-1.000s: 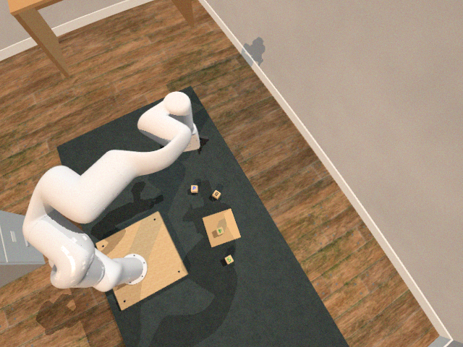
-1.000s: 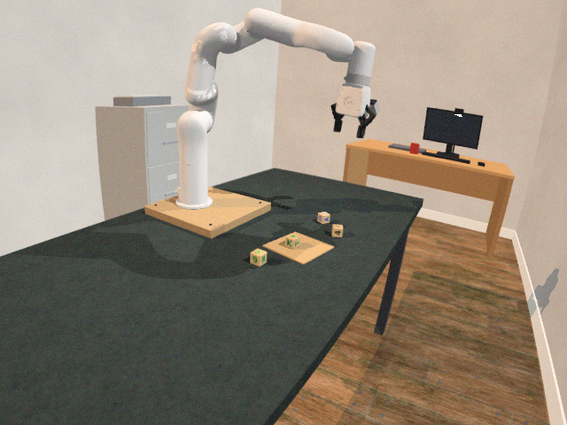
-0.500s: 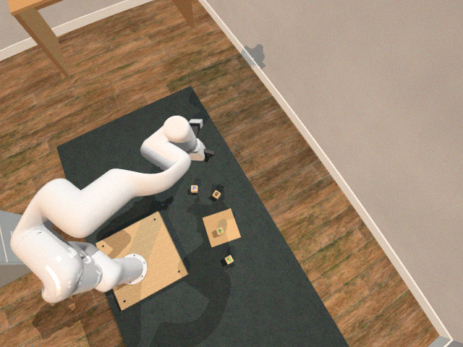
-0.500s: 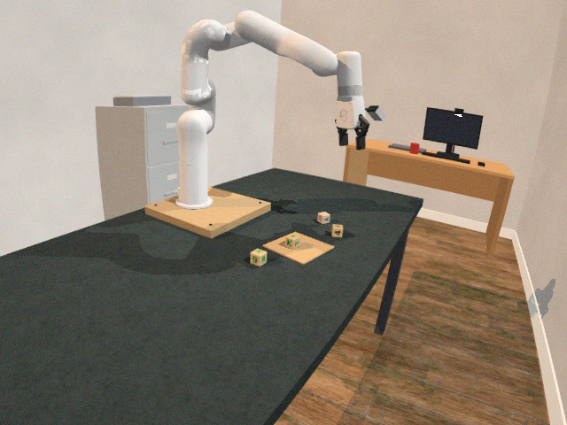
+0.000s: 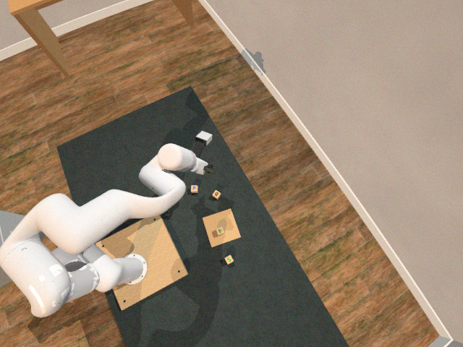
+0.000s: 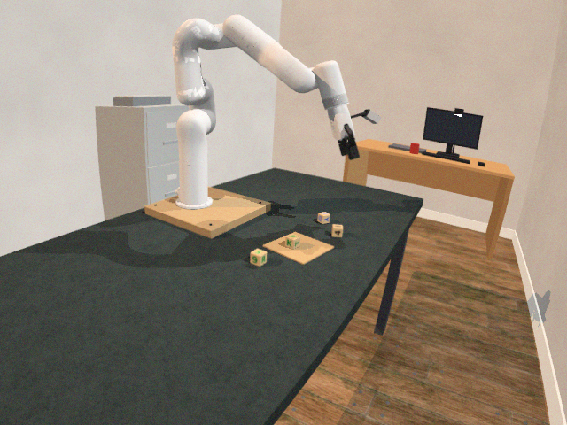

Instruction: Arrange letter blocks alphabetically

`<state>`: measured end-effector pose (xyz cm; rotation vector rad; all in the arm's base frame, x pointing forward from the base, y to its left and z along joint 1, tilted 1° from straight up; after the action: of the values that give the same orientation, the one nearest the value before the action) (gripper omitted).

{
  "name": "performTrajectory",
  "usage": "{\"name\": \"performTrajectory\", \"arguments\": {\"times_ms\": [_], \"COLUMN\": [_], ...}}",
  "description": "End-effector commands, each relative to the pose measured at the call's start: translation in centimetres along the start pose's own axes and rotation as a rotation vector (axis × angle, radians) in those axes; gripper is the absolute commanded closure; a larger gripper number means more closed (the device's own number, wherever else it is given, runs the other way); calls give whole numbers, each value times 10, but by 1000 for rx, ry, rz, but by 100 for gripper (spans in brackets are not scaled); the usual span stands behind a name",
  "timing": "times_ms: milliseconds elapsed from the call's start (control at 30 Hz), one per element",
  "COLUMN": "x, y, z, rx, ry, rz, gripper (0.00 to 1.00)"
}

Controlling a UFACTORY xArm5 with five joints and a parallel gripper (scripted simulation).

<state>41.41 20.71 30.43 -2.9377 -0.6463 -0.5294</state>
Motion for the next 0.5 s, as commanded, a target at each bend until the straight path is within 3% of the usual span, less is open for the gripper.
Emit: {"name": "performTrajectory", "arguments": {"times_ms": [0, 167, 233, 267, 467], "x": [-15, -33, -33, -44, -68], "y": [8, 16, 16, 20, 28], "z": [3, 6, 6, 7, 8], "rx": [1, 7, 7, 13, 31], "ry": [92, 171, 171, 214, 302], "rz": [108, 222, 222, 284, 409], "gripper": [0, 0, 0, 0, 0]}}
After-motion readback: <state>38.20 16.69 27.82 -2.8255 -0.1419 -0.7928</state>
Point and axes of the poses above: the point where the finger pads meet when closed, its own z axis out along the fingers, its own y axis across the jaws, x = y × z, the point moved 10 cm from there along -z, back along the fingers, and after that the axes turned 13 degrees about z, right-handed, at the moved point
